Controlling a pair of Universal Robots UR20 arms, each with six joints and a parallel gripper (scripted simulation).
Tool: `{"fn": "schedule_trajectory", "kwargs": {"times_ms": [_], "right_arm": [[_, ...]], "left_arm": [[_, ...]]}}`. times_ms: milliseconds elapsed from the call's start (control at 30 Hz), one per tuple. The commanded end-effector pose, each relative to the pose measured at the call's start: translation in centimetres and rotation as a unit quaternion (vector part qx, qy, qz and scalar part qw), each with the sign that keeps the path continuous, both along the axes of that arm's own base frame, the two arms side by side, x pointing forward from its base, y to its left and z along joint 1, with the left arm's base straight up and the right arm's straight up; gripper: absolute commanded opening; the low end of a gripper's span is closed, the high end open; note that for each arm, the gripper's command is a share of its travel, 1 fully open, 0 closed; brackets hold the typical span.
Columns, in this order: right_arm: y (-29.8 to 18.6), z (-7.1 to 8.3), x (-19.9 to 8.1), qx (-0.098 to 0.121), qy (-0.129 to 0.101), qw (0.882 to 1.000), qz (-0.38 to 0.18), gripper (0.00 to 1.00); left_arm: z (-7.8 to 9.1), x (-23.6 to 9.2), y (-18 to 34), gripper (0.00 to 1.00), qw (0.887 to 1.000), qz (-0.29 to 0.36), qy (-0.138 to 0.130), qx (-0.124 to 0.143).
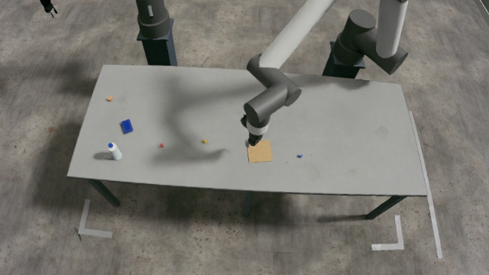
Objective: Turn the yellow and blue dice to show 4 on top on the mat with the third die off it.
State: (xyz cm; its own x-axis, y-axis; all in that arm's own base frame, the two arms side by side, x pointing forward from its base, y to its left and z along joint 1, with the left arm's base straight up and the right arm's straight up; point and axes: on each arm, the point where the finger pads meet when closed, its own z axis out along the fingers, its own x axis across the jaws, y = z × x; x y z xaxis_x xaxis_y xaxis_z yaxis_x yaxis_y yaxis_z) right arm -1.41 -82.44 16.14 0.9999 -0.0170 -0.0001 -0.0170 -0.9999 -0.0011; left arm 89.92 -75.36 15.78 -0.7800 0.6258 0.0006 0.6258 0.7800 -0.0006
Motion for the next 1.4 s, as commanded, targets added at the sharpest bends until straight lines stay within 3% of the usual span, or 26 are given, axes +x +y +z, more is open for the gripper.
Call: {"fn": "schedule_trajectory", "kwargs": {"times_ms": [0,300,733,1367], "right_arm": [[0.0,0.1,0.0,0.0,0.0,1.0,0.0,1.0],[0.0,0.1,0.0,0.0,0.0,1.0,0.0,1.0],[0.0,0.1,0.0,0.0,0.0,1.0,0.0,1.0],[0.0,0.1,0.0,0.0,0.0,1.0,0.0,1.0]], "left_arm": [[0.0,-0.6,-5.3,1.0,1.0,0.011,0.0,0.0],[-0.4,-2.6,-14.4,1.0,1.0,0.029,0.0,0.0],[-0.7,-5.1,-22.3,1.0,0.999,0.044,0.0,0.0],[-0.9,-6.6,-26.1,1.0,0.999,0.052,0.0,0.0]]}}
